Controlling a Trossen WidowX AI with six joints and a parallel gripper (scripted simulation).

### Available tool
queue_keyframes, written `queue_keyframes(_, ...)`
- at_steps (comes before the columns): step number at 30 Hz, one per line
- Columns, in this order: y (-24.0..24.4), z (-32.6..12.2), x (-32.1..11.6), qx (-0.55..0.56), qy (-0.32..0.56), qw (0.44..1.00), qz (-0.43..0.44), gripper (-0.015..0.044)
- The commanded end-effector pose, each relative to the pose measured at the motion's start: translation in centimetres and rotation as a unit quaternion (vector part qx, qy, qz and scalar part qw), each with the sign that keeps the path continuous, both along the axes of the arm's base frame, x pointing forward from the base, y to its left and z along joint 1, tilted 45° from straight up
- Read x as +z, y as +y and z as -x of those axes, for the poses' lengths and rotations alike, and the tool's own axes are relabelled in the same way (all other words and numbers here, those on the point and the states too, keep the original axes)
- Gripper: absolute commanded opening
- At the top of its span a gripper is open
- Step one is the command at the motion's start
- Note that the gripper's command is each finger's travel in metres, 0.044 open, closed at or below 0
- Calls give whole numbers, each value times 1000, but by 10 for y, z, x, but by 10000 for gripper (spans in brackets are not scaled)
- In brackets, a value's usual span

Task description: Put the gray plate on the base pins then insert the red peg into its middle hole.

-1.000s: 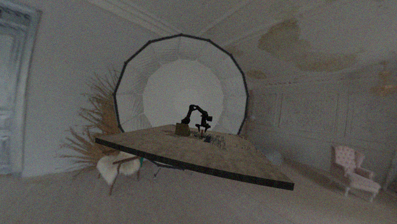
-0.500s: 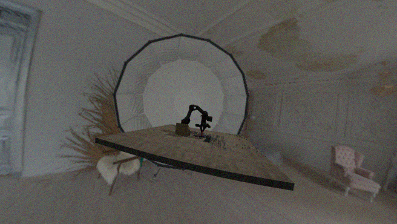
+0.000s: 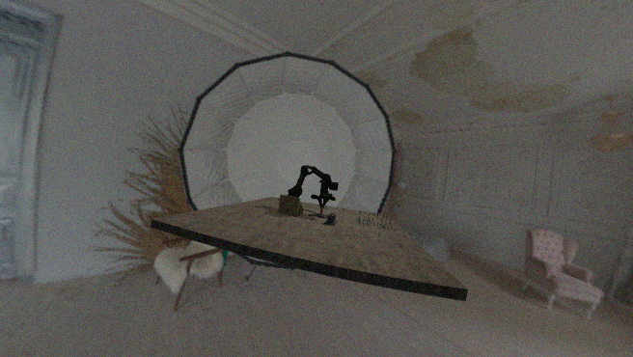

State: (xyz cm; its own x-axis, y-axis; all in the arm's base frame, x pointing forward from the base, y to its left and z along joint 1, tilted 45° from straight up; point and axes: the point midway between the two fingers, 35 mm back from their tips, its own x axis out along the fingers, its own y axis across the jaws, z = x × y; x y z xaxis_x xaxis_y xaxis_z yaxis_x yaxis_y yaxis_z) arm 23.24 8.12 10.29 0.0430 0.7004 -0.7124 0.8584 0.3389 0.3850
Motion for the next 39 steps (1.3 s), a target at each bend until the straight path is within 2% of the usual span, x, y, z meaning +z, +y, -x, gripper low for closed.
queue_keyframes(1, -10, -2, 8, 1, -1, 1000, 4, 0)
queue_keyframes(18, -48, -3, 44, 1, 0, 1000, 4, 0)
queue_keyframes(22, -43, -6, 36, -1, 0, 1000, 4, 0)
queue_keyframes(39, -72, -40, 17, 0, -1, 1000, 10, 0)
